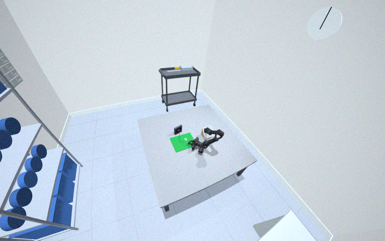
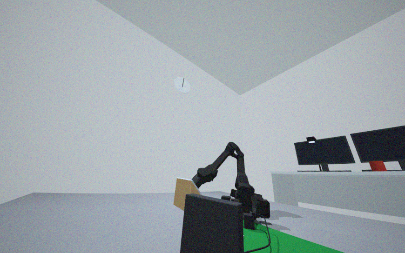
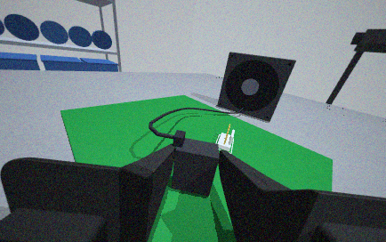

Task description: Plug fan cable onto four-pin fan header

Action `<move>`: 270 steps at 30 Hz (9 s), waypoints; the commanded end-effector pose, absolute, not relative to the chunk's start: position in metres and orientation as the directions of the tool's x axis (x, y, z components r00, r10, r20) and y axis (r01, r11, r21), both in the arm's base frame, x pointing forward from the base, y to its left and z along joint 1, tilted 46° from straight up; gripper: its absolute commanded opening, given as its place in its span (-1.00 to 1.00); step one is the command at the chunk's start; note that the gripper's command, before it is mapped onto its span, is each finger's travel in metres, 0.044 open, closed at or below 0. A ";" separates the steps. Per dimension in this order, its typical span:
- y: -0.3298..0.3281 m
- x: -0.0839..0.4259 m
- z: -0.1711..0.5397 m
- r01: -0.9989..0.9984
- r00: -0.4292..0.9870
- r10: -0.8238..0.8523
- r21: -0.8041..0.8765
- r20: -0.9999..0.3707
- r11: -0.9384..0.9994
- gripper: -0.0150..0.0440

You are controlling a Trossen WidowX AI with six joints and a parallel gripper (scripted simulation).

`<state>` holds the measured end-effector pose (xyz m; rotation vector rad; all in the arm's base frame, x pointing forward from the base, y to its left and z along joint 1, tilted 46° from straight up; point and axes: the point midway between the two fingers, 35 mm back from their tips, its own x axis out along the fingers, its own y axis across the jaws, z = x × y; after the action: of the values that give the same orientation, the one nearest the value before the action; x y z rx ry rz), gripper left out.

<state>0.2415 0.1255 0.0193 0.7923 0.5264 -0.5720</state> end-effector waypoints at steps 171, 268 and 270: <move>0.012 0.264 0.110 -0.468 -0.073 0.698 0.643 -0.712 0.607 1.00; 0.102 0.262 0.008 -0.629 -0.064 0.707 0.578 -0.705 0.520 -0.25; 0.102 0.262 0.008 -0.629 -0.064 0.707 0.578 -0.705 0.520 -0.42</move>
<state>0.2617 0.1016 0.0080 0.0805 1.2142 1.0956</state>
